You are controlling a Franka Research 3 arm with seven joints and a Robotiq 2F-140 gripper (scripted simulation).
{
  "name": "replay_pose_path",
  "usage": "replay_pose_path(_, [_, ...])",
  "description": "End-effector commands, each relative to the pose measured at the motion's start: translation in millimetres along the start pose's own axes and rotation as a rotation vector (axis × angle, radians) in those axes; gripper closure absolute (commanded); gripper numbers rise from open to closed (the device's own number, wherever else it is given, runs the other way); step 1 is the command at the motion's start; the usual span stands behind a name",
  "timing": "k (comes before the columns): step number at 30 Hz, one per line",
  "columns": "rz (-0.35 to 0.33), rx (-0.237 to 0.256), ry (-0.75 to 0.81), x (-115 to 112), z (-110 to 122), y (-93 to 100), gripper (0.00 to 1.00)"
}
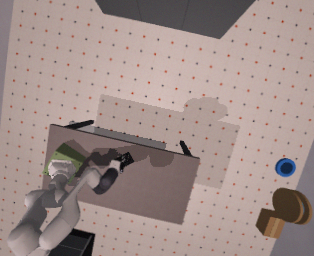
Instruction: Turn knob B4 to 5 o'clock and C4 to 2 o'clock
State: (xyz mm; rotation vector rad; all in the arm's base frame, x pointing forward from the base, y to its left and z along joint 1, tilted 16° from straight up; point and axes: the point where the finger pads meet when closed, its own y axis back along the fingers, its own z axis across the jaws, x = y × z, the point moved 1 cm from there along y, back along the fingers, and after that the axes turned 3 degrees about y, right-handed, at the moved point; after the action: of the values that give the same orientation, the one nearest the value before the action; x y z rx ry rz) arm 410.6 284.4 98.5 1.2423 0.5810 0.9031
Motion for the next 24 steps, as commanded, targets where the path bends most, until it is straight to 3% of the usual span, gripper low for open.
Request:
replay_pose_path(1, [0.006, 0.003, 0.01, 2.0, -1.3, -2.6, 0.88])
replay_pose_path(24, [0.006, 0.003, 0.01, 2.9, 0.4, -29.3, 0.88])
